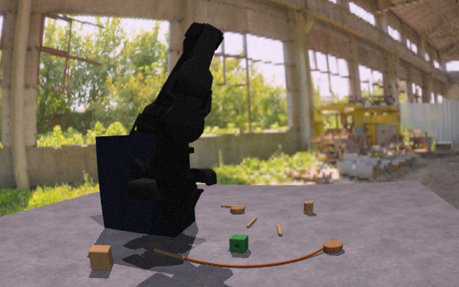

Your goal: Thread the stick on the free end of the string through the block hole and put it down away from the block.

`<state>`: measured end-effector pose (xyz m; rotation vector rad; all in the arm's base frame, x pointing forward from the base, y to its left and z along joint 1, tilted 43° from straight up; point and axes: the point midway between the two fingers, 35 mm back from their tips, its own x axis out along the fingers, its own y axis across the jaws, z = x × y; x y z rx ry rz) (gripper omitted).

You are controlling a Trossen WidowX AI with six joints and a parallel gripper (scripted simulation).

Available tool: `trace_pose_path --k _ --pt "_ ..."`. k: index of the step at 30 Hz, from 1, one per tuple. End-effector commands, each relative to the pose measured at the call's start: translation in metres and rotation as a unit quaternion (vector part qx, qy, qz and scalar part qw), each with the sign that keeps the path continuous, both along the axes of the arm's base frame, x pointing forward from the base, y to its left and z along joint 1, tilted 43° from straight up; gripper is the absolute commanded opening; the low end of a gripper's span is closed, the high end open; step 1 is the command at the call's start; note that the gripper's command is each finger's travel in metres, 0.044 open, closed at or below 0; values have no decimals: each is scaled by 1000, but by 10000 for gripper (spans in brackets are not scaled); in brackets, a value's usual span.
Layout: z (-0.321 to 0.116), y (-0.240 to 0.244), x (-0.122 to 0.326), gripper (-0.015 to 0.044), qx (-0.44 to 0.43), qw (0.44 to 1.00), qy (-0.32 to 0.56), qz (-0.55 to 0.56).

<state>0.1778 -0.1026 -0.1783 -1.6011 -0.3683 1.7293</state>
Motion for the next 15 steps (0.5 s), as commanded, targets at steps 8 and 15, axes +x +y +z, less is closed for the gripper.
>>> trace_pose_path --k 8,15 --pt "-9 6 1 123 -2 1000 3 -1" --pt "-17 14 2 123 -2 1000 3 -2"
